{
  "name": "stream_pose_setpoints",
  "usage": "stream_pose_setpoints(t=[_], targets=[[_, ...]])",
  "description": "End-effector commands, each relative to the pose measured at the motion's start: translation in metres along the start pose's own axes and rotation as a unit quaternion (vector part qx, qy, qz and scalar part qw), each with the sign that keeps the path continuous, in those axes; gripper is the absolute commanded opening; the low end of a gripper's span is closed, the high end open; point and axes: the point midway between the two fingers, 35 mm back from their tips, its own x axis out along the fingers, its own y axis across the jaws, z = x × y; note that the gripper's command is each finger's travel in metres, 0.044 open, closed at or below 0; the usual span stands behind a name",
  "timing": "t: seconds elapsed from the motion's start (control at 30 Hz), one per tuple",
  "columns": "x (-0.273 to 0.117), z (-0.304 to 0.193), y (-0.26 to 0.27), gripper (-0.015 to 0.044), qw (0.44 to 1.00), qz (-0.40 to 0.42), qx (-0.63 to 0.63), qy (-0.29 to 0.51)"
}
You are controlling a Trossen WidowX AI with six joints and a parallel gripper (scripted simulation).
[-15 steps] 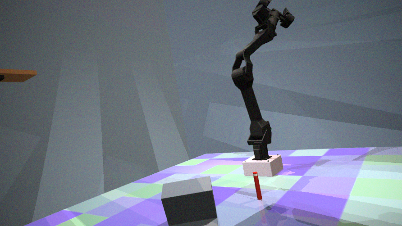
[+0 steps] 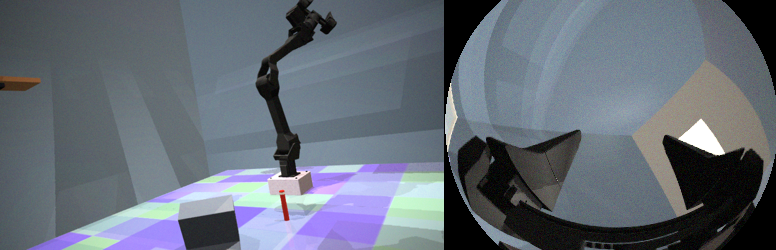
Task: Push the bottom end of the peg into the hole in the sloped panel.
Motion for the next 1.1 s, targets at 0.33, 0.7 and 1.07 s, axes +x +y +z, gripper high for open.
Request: stream_pose_setpoints(t=[0.33,0.7,1.07], targets=[[-0.008,-0.042,0.068,0.044,0.994,0.1,0.016,0.047],[-0.027,-0.081,0.119,0.044,0.979,0.176,0.033,0.1],[-0.055,-0.124,0.16,0.044,0.957,0.237,0.053,0.16]])
